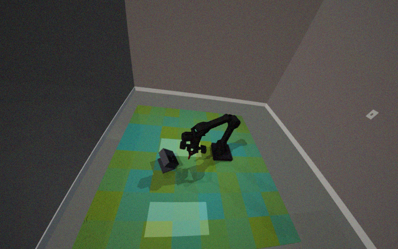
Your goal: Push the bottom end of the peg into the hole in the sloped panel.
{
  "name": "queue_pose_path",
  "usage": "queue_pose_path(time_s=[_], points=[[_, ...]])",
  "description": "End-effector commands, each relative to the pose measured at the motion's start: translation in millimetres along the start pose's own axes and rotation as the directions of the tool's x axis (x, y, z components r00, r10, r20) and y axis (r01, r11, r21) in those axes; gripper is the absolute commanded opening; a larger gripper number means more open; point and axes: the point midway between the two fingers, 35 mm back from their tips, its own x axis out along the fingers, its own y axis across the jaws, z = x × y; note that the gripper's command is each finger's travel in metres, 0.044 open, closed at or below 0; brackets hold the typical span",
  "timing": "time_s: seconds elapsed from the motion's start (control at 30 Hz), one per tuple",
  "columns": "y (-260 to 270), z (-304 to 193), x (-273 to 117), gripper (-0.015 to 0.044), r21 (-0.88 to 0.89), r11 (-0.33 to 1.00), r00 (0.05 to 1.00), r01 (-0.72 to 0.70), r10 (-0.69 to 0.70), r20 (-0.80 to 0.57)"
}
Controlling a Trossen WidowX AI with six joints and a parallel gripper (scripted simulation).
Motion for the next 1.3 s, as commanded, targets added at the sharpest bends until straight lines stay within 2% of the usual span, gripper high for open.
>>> queue_pose_path(time_s=[0.0,1.27], points=[[0.2,0.8,0.4,0.0,-0.036,0.999,1.0,-0.006,0.005,-0.01],[10.3,6.9,-4.0,0.0,-0.362,0.926,0.994,-0.105,0.085,-0.069]])
